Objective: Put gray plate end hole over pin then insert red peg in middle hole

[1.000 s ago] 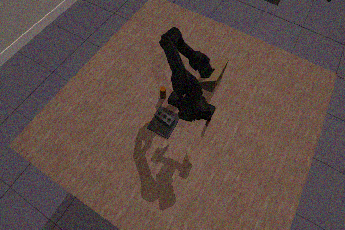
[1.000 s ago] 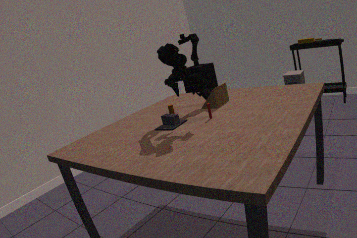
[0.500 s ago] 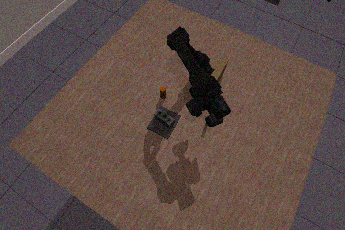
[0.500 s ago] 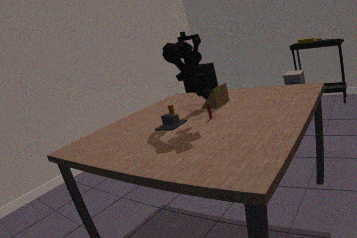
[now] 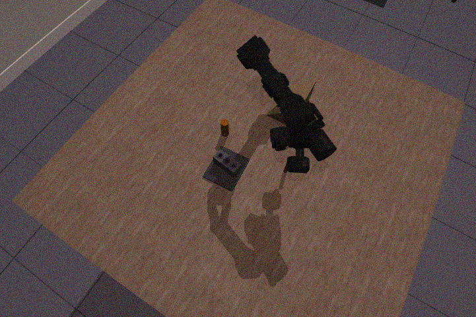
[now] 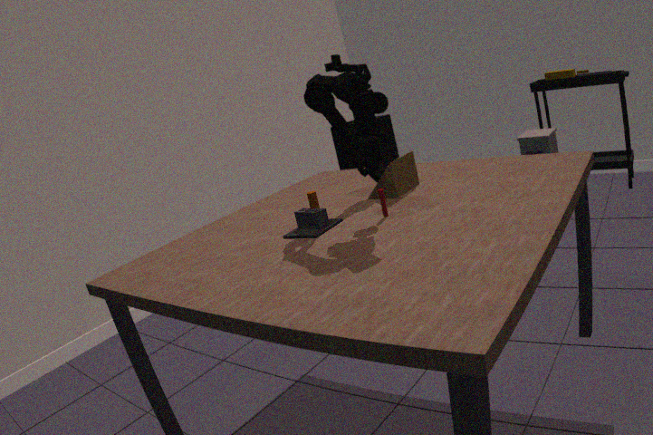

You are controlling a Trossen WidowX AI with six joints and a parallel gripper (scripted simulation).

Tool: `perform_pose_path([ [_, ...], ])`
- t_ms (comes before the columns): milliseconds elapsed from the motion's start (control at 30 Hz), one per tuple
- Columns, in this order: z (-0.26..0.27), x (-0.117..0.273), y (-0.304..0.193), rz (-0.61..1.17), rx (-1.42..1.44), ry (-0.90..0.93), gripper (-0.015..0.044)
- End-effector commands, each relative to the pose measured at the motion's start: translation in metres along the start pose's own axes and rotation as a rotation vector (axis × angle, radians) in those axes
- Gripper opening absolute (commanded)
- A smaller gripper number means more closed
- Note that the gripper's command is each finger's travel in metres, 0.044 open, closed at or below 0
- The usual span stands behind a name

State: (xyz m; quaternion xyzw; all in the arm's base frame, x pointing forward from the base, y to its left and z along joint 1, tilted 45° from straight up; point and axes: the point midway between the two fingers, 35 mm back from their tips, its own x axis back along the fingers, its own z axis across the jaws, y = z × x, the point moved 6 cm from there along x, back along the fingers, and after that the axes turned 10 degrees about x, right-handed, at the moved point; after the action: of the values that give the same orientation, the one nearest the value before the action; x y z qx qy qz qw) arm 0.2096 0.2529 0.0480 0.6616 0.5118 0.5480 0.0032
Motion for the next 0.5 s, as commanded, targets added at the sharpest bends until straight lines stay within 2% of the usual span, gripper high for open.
perform_pose_path([
  [0, 0.0, -0.002, -0.002, 0.002, -0.021, 0.0, 0.044],
  [133, 0.0, -0.028, -0.002, 0.001, -0.021, 0.0, 0.044],
  [467, -0.001, -0.045, -0.001, 0.001, -0.022, 0.0, 0.044],
])
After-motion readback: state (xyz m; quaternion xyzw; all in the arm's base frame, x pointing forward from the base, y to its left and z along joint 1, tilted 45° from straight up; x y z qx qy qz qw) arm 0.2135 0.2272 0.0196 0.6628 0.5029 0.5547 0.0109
